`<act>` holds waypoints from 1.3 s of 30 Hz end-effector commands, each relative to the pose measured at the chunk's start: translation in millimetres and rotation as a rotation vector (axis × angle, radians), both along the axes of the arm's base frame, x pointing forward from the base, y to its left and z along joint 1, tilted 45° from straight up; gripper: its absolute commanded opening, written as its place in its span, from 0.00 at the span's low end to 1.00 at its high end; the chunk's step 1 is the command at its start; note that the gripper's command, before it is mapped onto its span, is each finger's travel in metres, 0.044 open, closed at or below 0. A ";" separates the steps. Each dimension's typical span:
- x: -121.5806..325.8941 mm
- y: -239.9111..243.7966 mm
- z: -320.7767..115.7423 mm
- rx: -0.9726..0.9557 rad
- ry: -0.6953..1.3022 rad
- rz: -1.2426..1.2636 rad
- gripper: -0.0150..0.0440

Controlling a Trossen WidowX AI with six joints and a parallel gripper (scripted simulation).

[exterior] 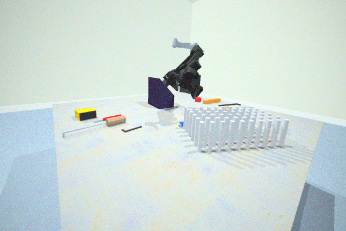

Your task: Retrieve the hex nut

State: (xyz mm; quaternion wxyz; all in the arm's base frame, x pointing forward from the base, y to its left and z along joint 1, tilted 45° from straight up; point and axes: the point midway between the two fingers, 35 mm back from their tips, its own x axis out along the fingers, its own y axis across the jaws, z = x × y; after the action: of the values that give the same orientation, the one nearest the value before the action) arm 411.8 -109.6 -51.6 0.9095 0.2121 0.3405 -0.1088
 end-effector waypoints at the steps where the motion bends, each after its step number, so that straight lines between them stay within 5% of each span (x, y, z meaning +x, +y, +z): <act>1: -10.8 -44.9 -41.7 0.044 0.169 -0.118 1.00; 11: -93.4 -151.8 -142.7 0.259 0.631 -0.449 1.00; 20: -192.0 -189.5 -195.2 0.505 0.963 -0.650 1.00; 39: -188.6 -143.1 -235.5 0.513 0.969 -0.652 1.00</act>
State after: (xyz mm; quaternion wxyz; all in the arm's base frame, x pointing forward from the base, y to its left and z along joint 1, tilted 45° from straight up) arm 221.6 -251.5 -286.9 0.4900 0.4401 0.6517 -0.3762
